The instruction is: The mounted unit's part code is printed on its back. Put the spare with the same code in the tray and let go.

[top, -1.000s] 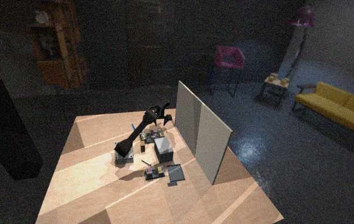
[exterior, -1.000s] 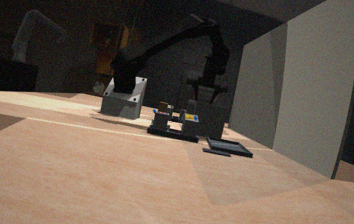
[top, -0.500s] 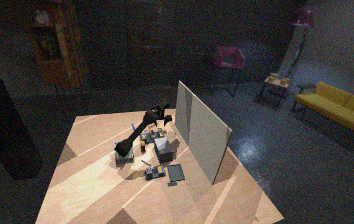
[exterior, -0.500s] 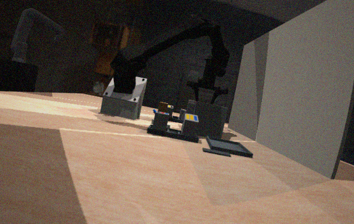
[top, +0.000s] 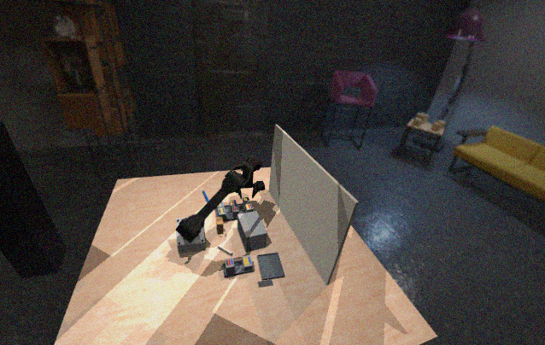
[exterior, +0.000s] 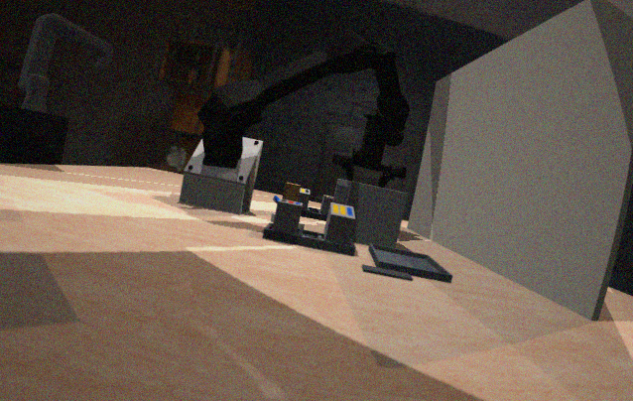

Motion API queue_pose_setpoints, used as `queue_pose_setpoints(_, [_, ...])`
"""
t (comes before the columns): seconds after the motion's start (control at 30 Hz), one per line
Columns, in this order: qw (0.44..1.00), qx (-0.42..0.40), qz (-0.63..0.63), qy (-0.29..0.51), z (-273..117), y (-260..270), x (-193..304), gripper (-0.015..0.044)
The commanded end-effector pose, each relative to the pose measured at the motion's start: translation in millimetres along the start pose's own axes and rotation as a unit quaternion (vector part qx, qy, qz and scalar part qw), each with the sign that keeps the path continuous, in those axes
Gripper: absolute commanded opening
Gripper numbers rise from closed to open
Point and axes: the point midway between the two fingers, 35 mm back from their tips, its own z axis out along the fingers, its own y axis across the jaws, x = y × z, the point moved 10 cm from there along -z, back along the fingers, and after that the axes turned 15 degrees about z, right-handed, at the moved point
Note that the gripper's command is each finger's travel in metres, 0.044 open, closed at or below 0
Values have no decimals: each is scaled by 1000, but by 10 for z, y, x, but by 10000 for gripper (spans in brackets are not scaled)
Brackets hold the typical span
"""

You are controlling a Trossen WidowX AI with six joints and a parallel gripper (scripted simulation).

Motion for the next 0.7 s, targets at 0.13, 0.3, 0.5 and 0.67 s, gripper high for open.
queue_pose_setpoints(0.13, [1000,2,-3,4,156,10,8,300])
queue_pose_setpoints(0.3, [1000,2,-3,4,239,12,11,300])
queue_pose_setpoints(0.5, [1000,2,-3,4,337,16,17,300])
queue_pose_setpoints(0.67, [1000,2,-3,5,418,21,24,300])
